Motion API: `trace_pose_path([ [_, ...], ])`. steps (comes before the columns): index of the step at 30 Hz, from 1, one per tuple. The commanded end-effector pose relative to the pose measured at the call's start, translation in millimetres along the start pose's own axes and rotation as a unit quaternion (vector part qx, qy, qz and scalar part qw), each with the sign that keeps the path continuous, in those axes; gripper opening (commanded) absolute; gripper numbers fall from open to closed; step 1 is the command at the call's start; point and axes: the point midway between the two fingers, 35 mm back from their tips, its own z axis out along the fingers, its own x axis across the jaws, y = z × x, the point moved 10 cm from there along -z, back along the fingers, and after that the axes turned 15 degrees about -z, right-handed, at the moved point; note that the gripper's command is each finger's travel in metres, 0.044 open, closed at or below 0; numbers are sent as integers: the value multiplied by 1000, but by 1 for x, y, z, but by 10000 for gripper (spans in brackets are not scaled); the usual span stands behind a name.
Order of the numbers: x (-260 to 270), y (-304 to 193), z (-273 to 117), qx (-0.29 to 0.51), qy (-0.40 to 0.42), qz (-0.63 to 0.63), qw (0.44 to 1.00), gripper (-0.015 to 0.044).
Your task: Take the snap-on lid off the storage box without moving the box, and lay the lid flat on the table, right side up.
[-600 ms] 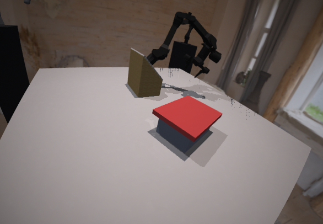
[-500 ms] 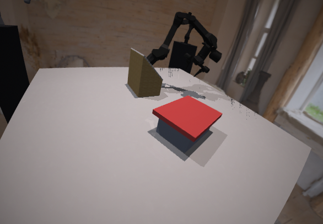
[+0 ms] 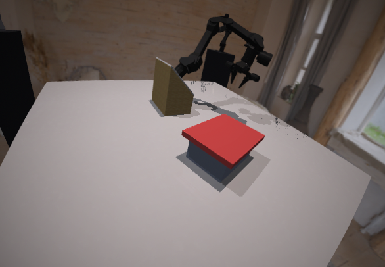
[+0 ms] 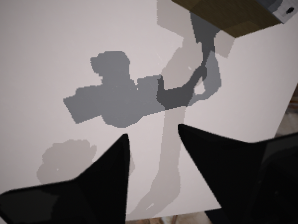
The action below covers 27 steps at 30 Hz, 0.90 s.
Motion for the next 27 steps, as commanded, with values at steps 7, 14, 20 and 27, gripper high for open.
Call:
trace_pose_path([
  [7,19,104,20,-26,105,27,994,235],
  [14,7,176,28,-23,179,47,982,235],
  [20,-44,259,33,-38,285,64,956,235],
  [27,-111,308,40,-72,380,67,920,235],
])
